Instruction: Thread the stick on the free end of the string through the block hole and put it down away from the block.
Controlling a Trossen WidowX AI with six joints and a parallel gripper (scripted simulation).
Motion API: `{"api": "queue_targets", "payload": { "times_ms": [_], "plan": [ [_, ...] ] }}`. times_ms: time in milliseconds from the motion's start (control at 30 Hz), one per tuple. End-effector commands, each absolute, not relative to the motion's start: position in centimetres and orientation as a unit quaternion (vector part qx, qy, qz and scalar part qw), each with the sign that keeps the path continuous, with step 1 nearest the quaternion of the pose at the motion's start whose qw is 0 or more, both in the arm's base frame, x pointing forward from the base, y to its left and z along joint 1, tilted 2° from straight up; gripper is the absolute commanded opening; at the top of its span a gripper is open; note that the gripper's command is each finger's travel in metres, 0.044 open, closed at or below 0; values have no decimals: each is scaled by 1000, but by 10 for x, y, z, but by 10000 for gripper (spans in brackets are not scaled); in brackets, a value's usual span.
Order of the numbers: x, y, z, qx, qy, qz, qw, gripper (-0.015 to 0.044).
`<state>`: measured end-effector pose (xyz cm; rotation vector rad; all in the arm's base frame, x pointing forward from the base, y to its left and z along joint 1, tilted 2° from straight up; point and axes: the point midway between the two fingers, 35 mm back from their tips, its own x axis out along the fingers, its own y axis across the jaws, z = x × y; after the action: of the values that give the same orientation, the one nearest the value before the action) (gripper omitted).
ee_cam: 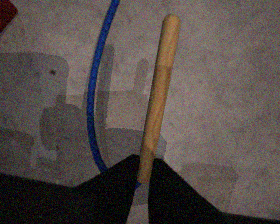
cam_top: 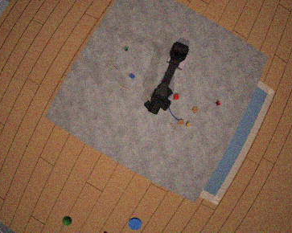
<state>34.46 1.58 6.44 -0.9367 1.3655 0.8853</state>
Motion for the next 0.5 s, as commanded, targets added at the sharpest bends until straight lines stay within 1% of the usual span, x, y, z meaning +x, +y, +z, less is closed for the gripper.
{"api": "queue_targets", "payload": {
  "times_ms": [0,467],
  "plan": [
    [347,18,65,-450,556,423,556,0],
    [353,29,64,-578,429,551,422,0]
  ]
}}
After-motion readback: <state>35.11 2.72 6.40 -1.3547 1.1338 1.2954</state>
